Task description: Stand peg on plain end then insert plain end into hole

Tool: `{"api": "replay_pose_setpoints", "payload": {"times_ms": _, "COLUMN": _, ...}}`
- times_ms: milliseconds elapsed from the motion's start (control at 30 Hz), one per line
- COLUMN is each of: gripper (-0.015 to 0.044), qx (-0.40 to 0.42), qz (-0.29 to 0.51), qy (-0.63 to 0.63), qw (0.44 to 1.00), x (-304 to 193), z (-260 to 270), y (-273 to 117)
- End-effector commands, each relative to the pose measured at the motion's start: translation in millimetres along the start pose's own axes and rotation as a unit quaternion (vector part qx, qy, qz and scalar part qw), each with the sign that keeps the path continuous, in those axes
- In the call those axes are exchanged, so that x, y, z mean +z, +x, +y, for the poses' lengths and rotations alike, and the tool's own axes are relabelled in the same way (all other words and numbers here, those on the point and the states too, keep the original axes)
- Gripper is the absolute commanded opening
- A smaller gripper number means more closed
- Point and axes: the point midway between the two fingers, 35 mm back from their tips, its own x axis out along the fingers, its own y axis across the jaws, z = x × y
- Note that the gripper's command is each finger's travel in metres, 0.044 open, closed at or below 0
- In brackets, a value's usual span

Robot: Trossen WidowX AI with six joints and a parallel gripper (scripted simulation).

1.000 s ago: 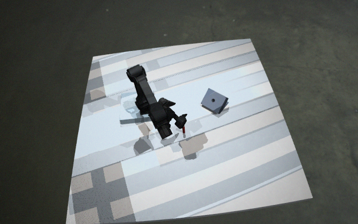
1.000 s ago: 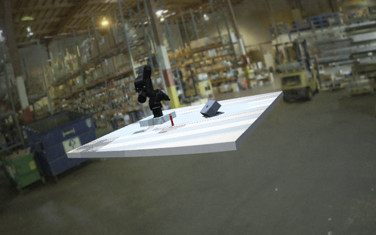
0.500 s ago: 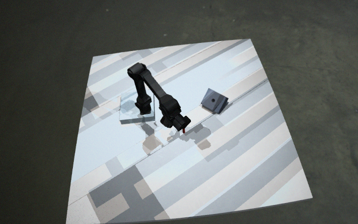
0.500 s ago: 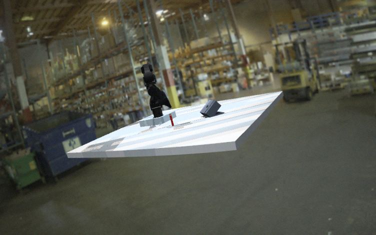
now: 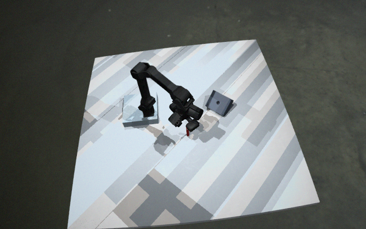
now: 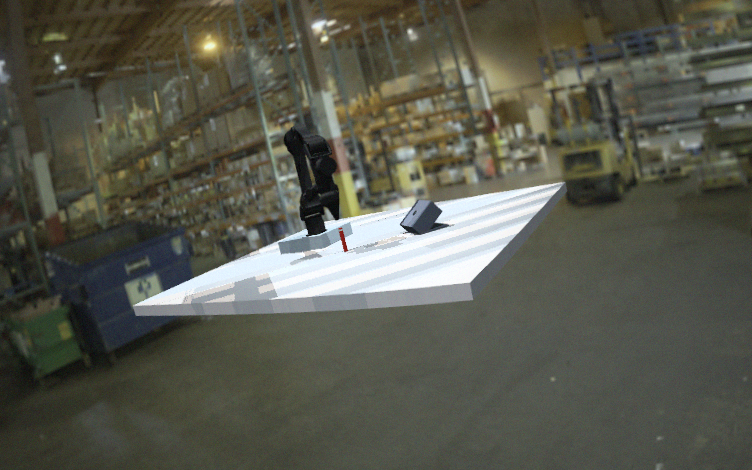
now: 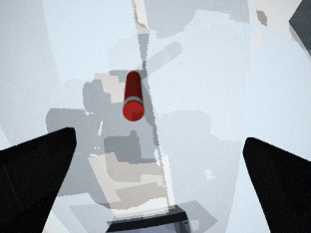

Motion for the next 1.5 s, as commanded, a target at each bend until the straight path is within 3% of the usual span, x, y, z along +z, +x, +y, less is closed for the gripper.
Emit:
{"api": "replay_pose_setpoints", "payload": {"times_ms": 0, "gripper": 0.0440, "qx": 0.041, "qz": -0.035, "qy": 0.015, "qw": 0.998, "x": -4, "z": 9, "y": -5}}
{"api": "replay_pose_setpoints", "payload": {"times_ms": 333, "gripper": 0.0440, "qx": 0.049, "qz": -0.041, "qy": 0.017, "qw": 0.998, "x": -4, "z": 10, "y": -5}}
{"api": "replay_pose_setpoints", "payload": {"times_ms": 1467, "gripper": 0.0440, "qx": 0.047, "qz": -0.042, "qy": -0.012, "qw": 0.998, "x": 0, "z": 17, "y": 52}}
